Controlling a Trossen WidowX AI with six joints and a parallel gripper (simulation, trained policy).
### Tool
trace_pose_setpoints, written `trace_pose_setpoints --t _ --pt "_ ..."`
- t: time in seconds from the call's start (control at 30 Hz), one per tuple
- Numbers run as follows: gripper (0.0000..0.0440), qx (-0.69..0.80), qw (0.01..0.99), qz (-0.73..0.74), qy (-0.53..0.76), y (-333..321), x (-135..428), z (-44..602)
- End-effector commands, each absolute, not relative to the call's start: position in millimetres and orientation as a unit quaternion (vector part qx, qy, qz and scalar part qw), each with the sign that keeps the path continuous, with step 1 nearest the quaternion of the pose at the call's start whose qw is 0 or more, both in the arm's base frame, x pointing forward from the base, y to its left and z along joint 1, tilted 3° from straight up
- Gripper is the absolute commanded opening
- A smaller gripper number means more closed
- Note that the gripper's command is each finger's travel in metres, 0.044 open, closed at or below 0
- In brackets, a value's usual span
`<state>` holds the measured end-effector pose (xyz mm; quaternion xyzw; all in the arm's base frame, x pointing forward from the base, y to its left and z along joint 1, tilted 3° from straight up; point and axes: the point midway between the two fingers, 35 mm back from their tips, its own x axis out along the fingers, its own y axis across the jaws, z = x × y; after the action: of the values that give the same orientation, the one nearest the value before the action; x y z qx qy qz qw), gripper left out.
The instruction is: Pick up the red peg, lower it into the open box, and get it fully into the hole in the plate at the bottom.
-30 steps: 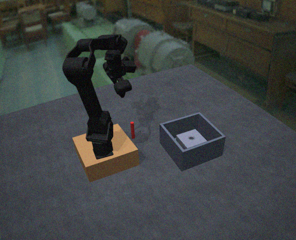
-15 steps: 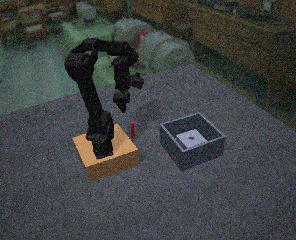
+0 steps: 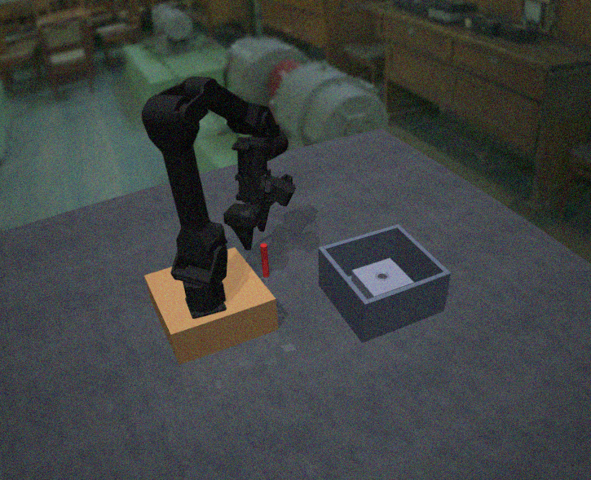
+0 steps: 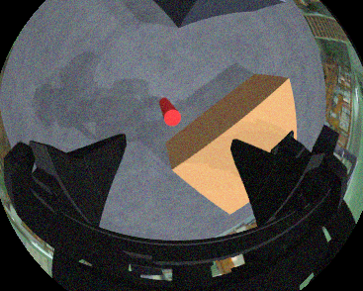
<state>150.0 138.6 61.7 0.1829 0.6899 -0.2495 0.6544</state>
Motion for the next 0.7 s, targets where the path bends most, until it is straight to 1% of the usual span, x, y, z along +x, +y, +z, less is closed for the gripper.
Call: trace_pose_setpoints --t 0.0,0.33,0.4,0.47,0.67 --pt "0.0440 0.183 0.652 -0.267 0.685 135.3 150.8 47.4" --pt "0.0440 0.187 0.663 -0.276 0.671 134.3 157.5 8.2" --pt "0.0431 0.185 0.664 -0.276 0.670 133.3 157.8 2.1" --pt "0.0398 0.183 0.664 -0.277 0.670 132.3 158.0 -3.6" --pt "0.0240 0.174 0.656 -0.291 0.674 128.6 155.5 -17.9"
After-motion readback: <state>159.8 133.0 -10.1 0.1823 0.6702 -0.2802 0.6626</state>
